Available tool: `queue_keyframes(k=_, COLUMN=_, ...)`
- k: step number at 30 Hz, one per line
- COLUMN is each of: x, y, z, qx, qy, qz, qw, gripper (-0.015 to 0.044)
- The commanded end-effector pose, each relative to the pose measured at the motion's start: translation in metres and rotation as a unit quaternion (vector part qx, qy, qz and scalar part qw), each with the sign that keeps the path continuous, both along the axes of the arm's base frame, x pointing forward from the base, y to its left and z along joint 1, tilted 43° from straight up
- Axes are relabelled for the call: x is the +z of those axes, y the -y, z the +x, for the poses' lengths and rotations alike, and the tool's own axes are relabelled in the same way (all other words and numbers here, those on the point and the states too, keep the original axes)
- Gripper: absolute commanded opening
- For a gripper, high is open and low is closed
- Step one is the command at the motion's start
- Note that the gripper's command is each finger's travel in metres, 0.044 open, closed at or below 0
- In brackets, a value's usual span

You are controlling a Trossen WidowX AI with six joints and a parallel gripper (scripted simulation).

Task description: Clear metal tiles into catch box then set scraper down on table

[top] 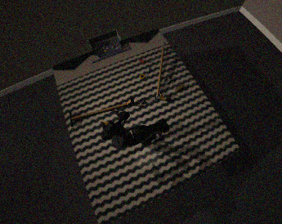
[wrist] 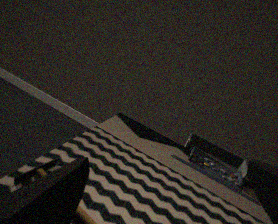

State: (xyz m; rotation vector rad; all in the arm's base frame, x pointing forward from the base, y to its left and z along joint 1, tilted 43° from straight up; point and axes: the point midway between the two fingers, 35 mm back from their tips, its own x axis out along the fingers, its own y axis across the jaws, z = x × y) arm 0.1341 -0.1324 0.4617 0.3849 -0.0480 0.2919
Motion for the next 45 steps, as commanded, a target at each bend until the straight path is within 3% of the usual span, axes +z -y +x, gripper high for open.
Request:
queue_keyframes(k=1, x=-0.004, y=-0.005, z=0.007, qx=0.032, qy=0.002, qz=0.003, qw=0.999, gripper=0.0440)
queue_keyframes(k=45, x=-0.033, y=-0.079, z=0.063, qx=0.309, qy=-0.001, qz=0.045, qw=0.950, gripper=0.0440)
